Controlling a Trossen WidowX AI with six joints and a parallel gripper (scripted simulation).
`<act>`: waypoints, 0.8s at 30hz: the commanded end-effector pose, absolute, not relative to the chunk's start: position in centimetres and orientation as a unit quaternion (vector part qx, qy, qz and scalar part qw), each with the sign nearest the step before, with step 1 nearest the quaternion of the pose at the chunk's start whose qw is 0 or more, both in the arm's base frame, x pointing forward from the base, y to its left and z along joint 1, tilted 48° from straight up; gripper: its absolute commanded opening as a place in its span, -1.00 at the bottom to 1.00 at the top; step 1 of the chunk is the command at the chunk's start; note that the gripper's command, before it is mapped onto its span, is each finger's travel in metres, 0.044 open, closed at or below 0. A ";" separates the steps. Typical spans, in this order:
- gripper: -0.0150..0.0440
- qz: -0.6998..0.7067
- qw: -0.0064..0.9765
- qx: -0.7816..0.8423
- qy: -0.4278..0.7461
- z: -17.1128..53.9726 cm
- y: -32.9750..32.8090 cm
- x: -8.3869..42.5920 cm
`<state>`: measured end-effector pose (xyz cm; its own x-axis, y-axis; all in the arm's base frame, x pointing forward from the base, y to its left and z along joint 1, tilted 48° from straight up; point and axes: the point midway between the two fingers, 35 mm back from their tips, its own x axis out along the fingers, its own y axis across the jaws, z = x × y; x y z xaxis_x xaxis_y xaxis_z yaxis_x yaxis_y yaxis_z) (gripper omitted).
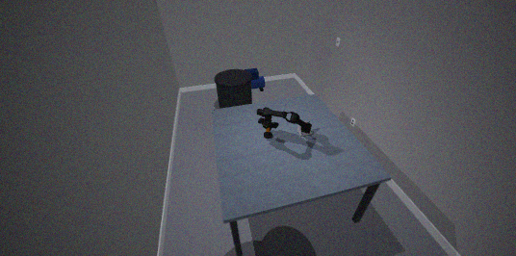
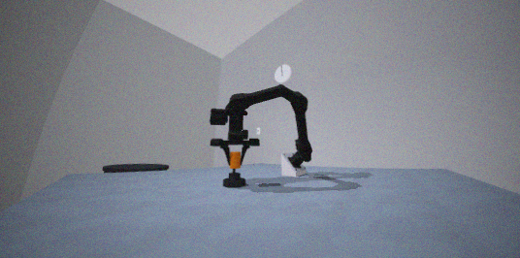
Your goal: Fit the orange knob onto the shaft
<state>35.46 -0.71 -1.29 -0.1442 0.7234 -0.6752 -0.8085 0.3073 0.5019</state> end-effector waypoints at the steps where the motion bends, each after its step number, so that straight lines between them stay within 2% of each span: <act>1: -0.49 0.585 0.655 -0.049 0.475 -1.1 -1.0 35.9; 24: -0.49 0.585 0.655 -0.049 0.475 -1.3 -0.7 35.9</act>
<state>35.94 -0.58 -1.18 -0.1392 0.7191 -0.6809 -0.8157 0.3066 0.4905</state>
